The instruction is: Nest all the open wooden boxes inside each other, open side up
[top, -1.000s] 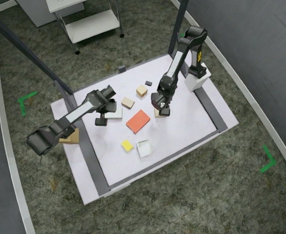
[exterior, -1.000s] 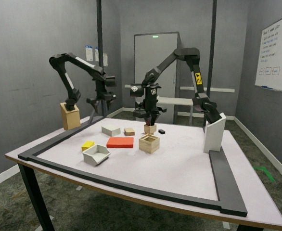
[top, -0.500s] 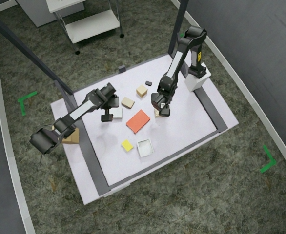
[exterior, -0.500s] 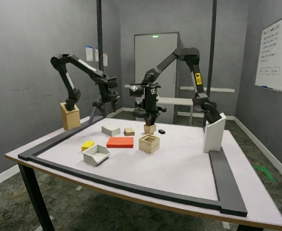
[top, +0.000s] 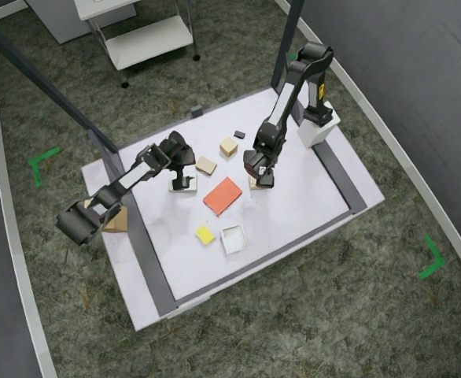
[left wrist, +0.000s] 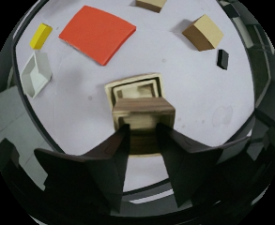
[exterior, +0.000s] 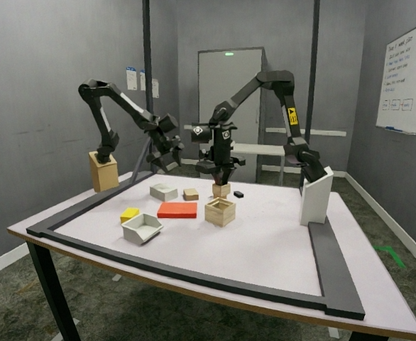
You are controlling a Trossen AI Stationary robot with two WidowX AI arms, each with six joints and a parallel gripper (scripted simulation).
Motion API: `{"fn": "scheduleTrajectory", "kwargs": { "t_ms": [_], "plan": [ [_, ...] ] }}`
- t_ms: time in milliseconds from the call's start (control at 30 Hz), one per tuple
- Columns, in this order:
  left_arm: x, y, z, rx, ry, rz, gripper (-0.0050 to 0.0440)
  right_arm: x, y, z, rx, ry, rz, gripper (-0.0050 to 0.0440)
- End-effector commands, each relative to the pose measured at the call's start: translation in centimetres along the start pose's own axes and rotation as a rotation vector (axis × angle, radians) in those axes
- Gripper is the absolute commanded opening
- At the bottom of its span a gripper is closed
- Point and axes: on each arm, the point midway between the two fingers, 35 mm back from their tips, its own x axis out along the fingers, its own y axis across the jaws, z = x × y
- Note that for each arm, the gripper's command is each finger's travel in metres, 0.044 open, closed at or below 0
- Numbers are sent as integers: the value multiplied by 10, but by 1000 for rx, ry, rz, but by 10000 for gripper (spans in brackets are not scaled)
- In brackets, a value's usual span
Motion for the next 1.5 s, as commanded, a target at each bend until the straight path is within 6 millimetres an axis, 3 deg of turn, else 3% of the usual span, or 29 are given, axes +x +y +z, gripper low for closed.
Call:
{"fn": "scheduleTrajectory", "kwargs": {
  "t_ms": [0, 800, 1467],
  "plan": [
    [-4, 4, 3, 3, -9, 11, 192, 4, 6, 6, -23, -82, 11, 400],
    [-4, 4, 3, 3, -9, 11, 192, -5, 13, 31, -37, -430, -18, 400],
    [-4, 4, 3, 3, -9, 11, 192, -34, -11, 32, -4, -636, -116, 400]
  ]
}}
